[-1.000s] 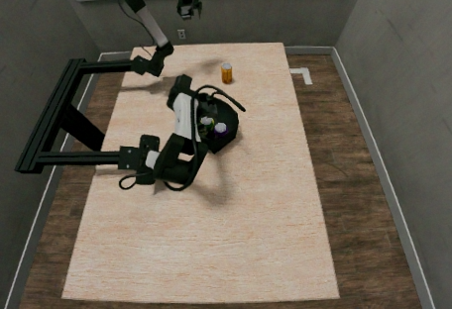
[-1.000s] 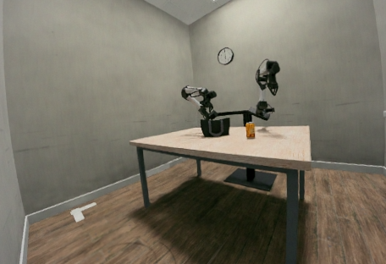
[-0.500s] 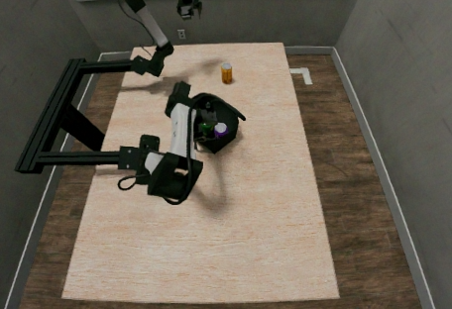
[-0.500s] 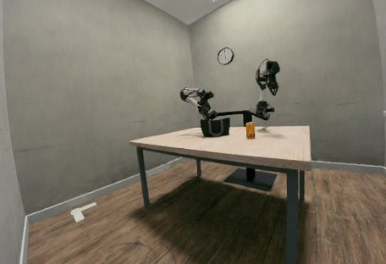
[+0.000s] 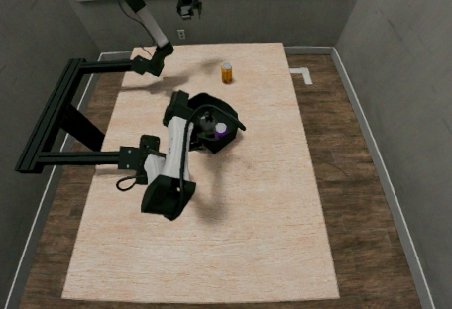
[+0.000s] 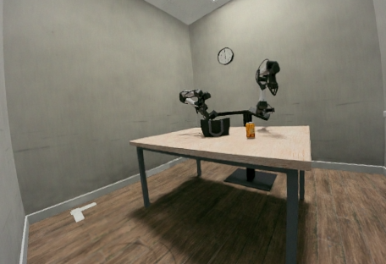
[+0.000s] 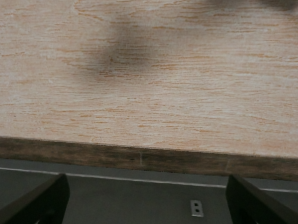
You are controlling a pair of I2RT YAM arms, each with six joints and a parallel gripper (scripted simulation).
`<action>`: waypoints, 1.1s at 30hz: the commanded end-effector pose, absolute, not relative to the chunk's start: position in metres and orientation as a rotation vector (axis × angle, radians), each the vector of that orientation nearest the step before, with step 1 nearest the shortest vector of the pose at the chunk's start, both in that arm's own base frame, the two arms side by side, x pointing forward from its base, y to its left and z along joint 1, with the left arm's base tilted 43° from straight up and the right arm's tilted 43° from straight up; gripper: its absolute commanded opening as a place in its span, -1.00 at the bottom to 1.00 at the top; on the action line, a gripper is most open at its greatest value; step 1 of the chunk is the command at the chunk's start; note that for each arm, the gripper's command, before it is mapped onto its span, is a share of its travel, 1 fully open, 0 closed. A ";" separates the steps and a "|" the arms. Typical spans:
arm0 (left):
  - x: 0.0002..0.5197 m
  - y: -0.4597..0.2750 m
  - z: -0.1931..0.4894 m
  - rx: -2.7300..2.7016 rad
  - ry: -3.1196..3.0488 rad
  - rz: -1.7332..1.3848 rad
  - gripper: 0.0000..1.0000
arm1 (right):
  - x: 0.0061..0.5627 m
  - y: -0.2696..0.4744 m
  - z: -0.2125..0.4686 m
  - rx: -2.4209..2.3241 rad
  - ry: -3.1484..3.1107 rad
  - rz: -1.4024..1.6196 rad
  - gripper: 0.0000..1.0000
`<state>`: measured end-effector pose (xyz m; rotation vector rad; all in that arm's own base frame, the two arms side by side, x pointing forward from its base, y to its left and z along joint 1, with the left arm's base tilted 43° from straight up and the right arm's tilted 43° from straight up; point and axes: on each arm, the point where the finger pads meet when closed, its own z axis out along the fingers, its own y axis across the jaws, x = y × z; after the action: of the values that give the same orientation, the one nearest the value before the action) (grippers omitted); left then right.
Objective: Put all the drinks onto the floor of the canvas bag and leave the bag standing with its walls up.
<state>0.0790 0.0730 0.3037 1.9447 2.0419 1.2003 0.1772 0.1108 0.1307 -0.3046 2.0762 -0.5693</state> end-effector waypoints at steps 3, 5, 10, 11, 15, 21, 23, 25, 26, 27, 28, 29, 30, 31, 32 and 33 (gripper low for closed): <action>0.075 0.070 0.308 1.929 2.036 1.222 0.73 | 0.173 0.089 0.139 -0.334 2.067 -0.616 0.73; 0.075 0.070 0.308 1.929 2.036 1.222 0.73 | 0.174 0.096 0.140 -0.310 2.069 -0.578 0.73; 0.075 0.070 0.308 1.929 2.036 1.222 0.73 | 0.172 0.091 0.143 -0.314 2.074 -0.573 0.73; 0.075 0.070 0.308 1.929 2.036 1.222 0.73 | 0.174 0.096 0.149 -0.293 2.066 -0.546 0.73; 0.075 0.070 0.308 1.929 2.036 1.222 0.73 | 0.176 0.085 0.148 -0.234 2.133 -0.570 0.73; 0.075 0.070 0.308 1.929 2.036 1.222 0.73 | 0.180 0.057 0.156 0.033 2.298 -0.548 0.73; 0.075 0.070 0.308 1.929 2.036 1.222 0.73 | 0.180 0.057 0.156 0.033 2.298 -0.548 0.73; 0.075 0.070 0.308 1.929 2.036 1.222 0.73 | 0.182 0.054 0.158 0.063 2.293 -0.550 0.73; 0.075 0.070 0.308 1.929 2.036 1.222 0.73 | 0.183 0.051 0.160 0.098 2.304 -0.543 0.73; 0.075 0.070 0.308 1.929 2.036 1.222 0.73 | 0.184 0.045 0.165 0.163 2.319 -0.516 0.73; 0.075 0.070 0.308 1.929 2.036 1.222 0.73 | 0.184 0.040 0.168 0.219 2.341 -0.505 0.73; 0.075 0.070 0.308 1.929 2.036 1.222 0.73 | 0.183 0.034 0.170 0.280 2.364 -0.491 0.73; 0.075 0.070 0.308 1.929 2.036 1.222 0.73 | 0.182 0.028 0.172 0.335 2.386 -0.476 0.73; 0.075 0.070 0.308 1.929 2.036 1.222 0.73 | 0.181 0.023 0.175 0.392 2.399 -0.461 0.73; 0.075 0.070 0.308 1.929 2.036 1.222 0.73 | 0.181 0.017 0.178 0.451 2.405 -0.444 0.73; 0.075 0.070 0.308 1.929 2.036 1.222 0.73 | 0.180 0.012 0.182 0.502 2.412 -0.428 0.73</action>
<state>0.0790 0.0730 0.3037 1.9447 2.0419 1.2003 0.1865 0.0197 0.1736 0.4127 2.3307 -0.4873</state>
